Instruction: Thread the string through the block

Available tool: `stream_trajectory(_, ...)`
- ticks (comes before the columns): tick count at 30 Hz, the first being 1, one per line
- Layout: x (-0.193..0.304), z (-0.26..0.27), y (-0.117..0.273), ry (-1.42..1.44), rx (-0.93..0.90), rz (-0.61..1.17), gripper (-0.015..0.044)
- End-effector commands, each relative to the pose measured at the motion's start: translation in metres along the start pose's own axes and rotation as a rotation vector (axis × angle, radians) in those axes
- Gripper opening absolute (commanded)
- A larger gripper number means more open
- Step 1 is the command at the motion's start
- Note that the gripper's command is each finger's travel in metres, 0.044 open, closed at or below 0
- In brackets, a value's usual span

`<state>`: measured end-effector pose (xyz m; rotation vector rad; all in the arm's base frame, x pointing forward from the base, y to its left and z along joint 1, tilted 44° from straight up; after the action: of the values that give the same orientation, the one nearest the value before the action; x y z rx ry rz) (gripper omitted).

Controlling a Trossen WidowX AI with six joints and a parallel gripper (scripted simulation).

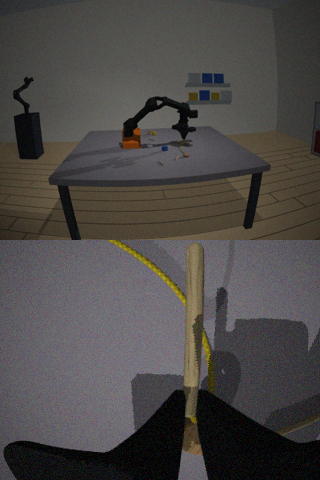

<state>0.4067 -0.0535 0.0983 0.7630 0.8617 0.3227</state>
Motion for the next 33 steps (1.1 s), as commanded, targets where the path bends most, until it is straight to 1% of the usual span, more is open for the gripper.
stream_trajectory(1,0.005,0.003,0.003,-0.005,-0.005,0.007,0.0)
stream_trajectory(33,0.043,0.01,0.002,-0.01,-0.007,0.009,0.0)
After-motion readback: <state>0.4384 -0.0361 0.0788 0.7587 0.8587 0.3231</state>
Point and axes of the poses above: the point midway between the two fingers, 35 mm back from their tips, its own y axis back along the fingers, its own z axis across the jaws, x = y × z, the point moved 6 cm from there along y, back along the fingers, and after that the axes turned 14 degrees about y, right-handed, at the moved point
